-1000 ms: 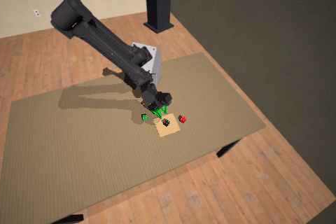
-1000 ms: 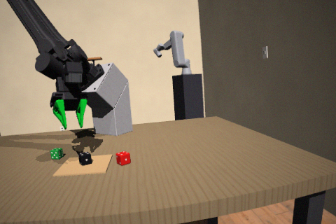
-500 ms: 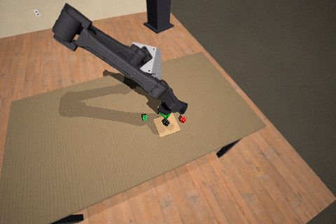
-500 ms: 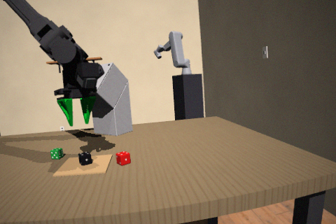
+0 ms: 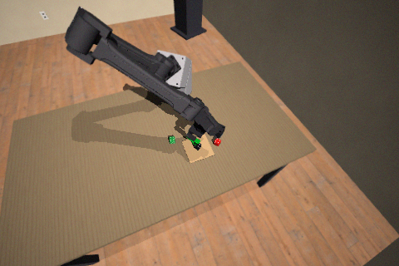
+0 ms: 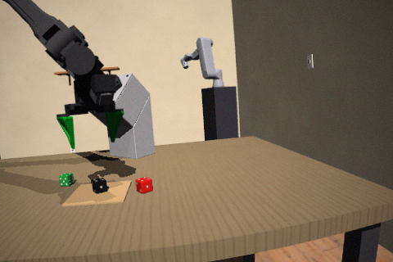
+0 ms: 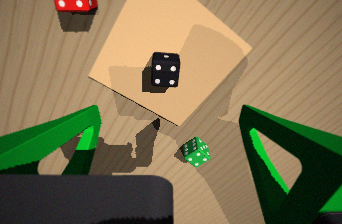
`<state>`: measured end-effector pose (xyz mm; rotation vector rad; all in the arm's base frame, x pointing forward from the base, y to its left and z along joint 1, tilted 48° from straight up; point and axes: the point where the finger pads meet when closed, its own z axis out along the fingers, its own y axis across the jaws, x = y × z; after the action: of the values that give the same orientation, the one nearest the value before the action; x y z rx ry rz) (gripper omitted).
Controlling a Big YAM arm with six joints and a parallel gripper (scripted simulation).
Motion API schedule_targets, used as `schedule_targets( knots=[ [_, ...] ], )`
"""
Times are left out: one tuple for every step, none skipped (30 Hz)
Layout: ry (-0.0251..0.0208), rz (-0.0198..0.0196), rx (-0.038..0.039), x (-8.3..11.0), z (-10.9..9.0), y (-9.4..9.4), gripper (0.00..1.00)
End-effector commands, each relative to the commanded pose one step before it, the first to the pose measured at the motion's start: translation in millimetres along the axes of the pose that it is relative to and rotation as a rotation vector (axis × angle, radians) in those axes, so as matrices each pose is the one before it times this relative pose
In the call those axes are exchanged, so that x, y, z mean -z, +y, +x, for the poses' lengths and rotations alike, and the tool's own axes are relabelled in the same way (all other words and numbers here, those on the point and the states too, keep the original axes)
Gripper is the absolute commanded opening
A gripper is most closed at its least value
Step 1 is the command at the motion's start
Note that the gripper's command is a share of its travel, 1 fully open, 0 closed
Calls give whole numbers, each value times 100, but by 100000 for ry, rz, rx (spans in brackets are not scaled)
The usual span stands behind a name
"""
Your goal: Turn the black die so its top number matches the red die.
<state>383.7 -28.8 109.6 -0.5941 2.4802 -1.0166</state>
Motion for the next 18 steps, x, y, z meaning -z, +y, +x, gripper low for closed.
schedule_targets(
  knots=[
    [-1277,603,-2242,506,-564,-501,100],
    [7,-14,16,8,-2,-2,100],
    [46,-91,104,56,-12,-16,100],
    [-424,13,-256,142,-176,-106,100],
    [-805,37,-498,260,-328,-197,100],
    [-1050,-30,-589,342,-475,-232,100],
    [-343,-532,235,208,-139,160,100],
    [29,-486,-99,142,-39,40,100],
    [178,-336,-181,166,-7,-13,100],
    [187,500,-39,333,16,-99,100],
    [-6,49,-44,376,-18,-25,100],
    [0,0,0,0,0,0,100],
    [0,0,0,0,0,0,100],
    [-36,-17,-48,414,-24,-16,100],
    [-37,-20,-51,444,-25,-16,100],
    [-38,-23,-53,467,-25,-16,100],
    [-38,-26,-54,482,-25,-16,100],
    [-37,-28,-54,487,-25,-15,100]
  ],
)
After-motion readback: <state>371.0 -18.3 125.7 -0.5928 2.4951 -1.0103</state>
